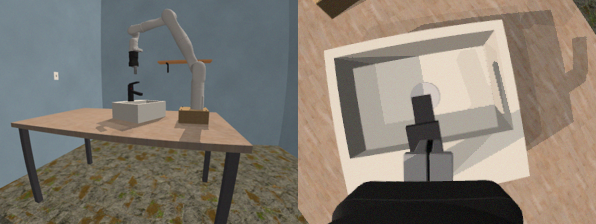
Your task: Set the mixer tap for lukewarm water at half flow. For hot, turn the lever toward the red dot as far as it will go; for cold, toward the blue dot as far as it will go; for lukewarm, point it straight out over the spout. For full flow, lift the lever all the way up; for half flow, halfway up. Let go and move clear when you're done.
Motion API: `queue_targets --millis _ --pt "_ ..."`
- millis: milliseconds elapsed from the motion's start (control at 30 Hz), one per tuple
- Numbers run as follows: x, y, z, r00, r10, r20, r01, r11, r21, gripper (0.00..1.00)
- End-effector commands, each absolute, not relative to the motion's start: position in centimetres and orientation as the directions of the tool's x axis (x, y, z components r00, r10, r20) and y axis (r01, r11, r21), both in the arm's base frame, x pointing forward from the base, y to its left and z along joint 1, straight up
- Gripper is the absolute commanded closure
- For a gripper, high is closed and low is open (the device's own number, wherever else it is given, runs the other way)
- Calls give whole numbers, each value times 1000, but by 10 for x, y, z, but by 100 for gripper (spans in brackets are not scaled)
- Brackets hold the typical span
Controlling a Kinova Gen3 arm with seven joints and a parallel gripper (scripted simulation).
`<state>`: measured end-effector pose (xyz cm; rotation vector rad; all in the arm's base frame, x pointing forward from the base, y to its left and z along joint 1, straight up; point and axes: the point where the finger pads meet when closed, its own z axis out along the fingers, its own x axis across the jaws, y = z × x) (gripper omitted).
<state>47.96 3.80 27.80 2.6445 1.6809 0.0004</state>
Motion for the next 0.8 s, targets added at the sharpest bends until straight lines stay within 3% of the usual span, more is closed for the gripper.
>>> queue_targets --millis 0,767 --pt "478 34 281 384 923 -5 923 -384 5 100" --pt "480 31 283 279 960 -3 960 -279 8 100"
